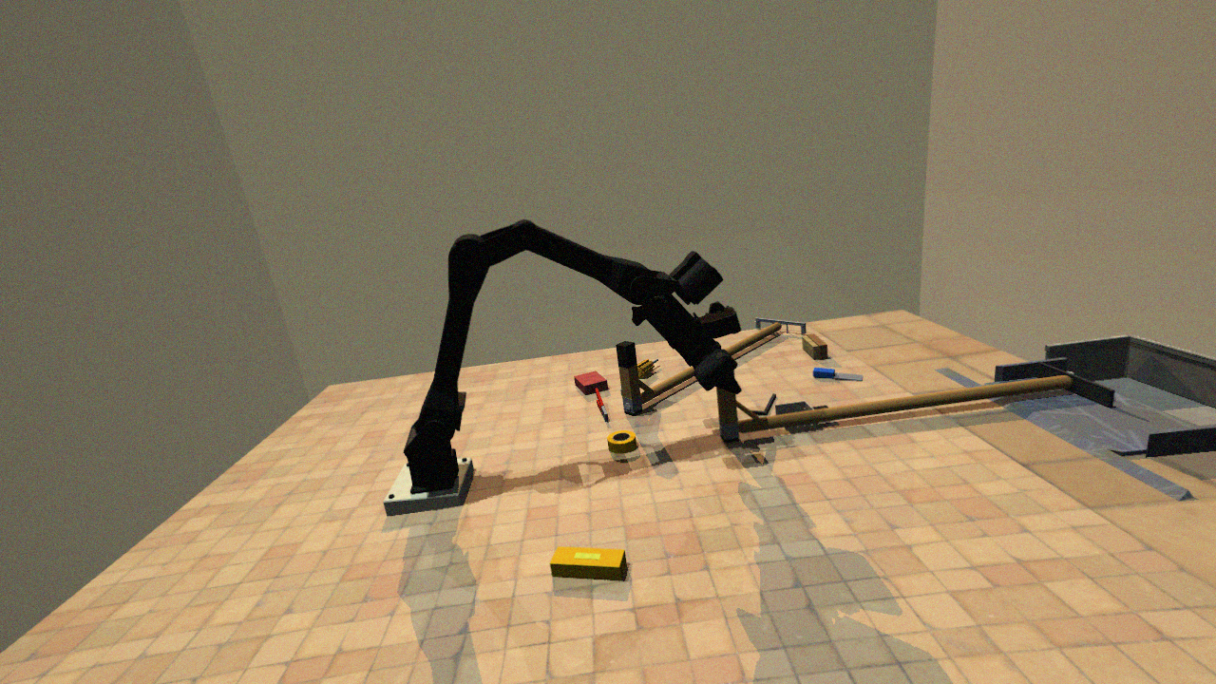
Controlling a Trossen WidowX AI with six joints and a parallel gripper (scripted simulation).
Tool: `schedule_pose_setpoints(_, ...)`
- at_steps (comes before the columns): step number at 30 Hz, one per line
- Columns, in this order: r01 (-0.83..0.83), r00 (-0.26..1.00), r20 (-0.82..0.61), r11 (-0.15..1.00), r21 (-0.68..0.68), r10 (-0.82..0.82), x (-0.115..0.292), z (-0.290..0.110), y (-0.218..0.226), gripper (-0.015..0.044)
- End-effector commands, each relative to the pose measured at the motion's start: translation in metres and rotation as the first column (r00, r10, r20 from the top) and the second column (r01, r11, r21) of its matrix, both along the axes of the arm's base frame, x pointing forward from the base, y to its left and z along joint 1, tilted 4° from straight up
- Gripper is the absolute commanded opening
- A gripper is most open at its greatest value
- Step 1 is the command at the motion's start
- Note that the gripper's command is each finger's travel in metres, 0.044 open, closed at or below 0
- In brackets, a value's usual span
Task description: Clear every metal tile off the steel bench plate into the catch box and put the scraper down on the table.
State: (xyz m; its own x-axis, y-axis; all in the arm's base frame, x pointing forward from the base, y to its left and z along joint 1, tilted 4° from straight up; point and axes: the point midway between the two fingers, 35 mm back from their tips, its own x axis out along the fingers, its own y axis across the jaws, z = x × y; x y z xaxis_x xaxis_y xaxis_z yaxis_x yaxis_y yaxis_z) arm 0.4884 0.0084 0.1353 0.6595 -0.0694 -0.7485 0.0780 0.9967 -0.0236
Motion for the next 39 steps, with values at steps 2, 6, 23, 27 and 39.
schedule_pose_setpoints(2,-0.006,1.000,0.023,1.000,0.001,0.006,0.011,0.009,0.000,0.0000)
schedule_pose_setpoints(6,-0.006,1.000,0.023,1.000,0.001,0.006,0.017,0.009,-0.001,0.0000)
schedule_pose_setpoints(23,-0.006,1.000,0.025,1.000,0.000,0.006,0.041,0.010,-0.006,0.0000)
schedule_pose_setpoints(27,-0.006,1.000,0.026,1.000,0.000,0.006,0.046,0.009,-0.007,0.0000)
schedule_pose_setpoints(39,-0.002,1.000,0.012,1.000,0.000,0.002,0.043,0.004,-0.007,0.0000)
